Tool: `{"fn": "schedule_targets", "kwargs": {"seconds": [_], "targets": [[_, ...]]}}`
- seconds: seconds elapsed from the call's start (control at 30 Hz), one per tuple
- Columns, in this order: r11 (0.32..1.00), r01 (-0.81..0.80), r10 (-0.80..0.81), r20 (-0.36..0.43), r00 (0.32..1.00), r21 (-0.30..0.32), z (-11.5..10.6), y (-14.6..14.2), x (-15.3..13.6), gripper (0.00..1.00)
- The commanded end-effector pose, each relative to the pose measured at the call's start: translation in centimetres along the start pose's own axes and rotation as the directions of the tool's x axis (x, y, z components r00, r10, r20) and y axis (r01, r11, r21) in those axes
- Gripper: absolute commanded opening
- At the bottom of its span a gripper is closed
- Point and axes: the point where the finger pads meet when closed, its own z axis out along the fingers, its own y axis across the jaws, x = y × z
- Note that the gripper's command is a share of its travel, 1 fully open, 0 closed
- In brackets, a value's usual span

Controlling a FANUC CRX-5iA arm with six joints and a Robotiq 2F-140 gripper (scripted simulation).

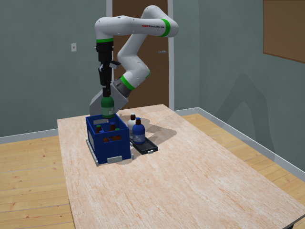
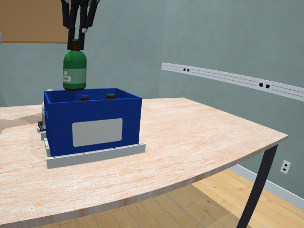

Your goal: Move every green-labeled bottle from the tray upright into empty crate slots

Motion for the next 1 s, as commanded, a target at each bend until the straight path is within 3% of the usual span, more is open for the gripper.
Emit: {"fn": "schedule_targets", "kwargs": {"seconds": [0.0,0.97], "targets": [[1.000,0.000,0.000,0.001,1.000,-0.002,-0.1,0.1,-0.6,0.10],[1.000,0.000,0.000,0.001,1.000,-0.002,-0.1,0.7,-5.0,0.10]]}}
